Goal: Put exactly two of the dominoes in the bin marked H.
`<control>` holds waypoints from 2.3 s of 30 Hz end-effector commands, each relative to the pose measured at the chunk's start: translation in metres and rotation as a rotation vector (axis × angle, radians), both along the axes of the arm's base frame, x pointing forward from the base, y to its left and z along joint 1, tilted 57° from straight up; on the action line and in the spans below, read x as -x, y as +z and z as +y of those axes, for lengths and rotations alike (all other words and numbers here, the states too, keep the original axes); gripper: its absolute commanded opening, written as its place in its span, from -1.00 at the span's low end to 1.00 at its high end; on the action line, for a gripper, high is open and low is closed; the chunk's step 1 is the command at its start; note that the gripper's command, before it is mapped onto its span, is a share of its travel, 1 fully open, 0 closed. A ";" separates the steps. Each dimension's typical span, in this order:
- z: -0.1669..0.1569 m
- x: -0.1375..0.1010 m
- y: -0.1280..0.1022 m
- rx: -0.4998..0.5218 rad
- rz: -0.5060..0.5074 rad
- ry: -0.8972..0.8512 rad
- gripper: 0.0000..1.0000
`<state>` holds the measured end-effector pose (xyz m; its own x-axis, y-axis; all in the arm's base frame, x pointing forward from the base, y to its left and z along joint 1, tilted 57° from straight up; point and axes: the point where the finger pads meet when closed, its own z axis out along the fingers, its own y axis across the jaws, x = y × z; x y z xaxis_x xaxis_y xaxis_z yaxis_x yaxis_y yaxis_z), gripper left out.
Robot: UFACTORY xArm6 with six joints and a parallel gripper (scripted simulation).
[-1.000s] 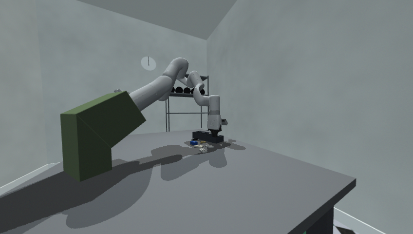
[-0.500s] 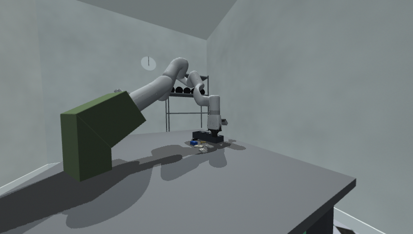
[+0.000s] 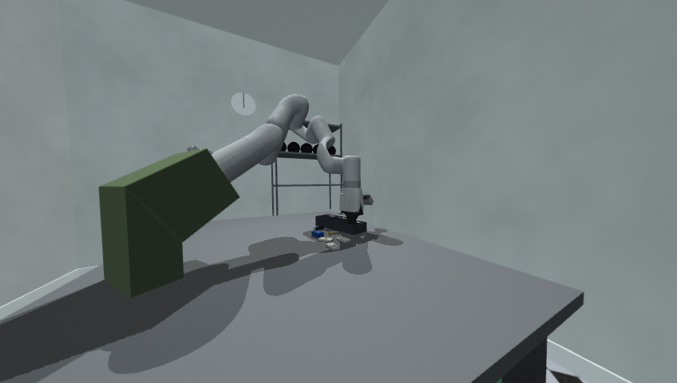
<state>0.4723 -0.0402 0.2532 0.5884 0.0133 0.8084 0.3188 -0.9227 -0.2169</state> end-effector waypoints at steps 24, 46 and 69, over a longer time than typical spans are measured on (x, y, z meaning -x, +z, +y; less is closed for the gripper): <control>-0.008 0.015 0.012 0.001 -0.002 -0.001 -0.85; -0.019 0.045 0.035 0.001 -0.002 -0.001 -0.85; 0.054 0.071 0.052 0.000 -0.002 -0.001 -0.85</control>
